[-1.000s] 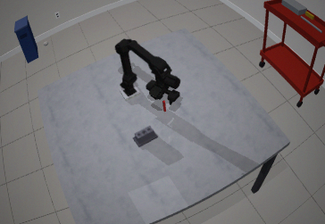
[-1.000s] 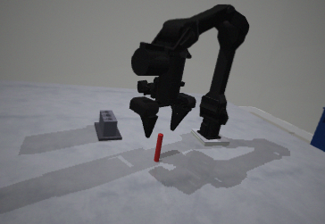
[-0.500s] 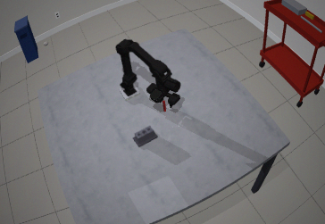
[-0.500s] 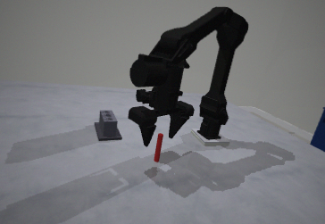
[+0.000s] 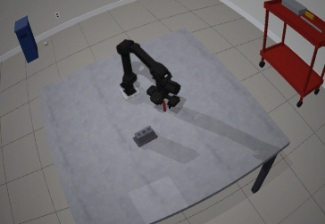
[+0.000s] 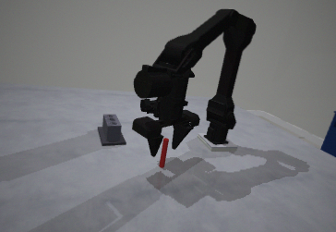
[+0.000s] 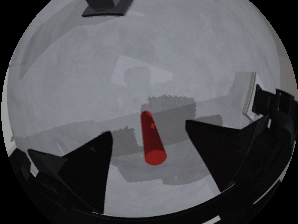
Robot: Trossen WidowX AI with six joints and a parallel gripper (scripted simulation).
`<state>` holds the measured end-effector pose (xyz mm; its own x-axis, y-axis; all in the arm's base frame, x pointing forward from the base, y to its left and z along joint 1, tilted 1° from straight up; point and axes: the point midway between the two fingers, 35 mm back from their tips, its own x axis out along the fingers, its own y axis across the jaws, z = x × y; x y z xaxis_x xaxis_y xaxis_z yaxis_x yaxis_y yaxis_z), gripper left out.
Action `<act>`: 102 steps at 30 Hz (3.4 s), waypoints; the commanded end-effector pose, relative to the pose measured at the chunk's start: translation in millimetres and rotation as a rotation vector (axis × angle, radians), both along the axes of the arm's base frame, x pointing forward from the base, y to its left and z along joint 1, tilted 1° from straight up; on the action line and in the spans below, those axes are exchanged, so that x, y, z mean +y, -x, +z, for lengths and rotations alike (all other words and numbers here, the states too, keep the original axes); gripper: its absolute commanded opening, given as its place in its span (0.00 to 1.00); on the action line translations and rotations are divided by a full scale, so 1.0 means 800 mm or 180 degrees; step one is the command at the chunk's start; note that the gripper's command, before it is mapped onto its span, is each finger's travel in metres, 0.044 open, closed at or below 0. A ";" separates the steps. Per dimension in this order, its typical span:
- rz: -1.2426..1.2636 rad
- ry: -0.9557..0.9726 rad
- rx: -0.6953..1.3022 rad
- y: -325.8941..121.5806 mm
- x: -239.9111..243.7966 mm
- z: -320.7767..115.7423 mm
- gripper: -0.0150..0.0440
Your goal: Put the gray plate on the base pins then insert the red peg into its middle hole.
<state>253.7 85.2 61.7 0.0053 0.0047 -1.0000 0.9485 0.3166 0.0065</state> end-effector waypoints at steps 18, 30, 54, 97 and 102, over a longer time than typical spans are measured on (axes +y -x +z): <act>-0.0008 -0.0014 0.0012 0.001 0.001 -0.001 0.25; -0.0008 -0.0015 0.0011 -0.005 0.002 0.039 0.25; -0.0013 0.0003 0.0001 -0.026 -0.013 0.090 0.25; -0.0009 0.0024 -0.0011 -0.104 -0.150 0.095 0.25; -0.0009 0.0026 -0.0012 -0.109 -0.169 0.095 0.25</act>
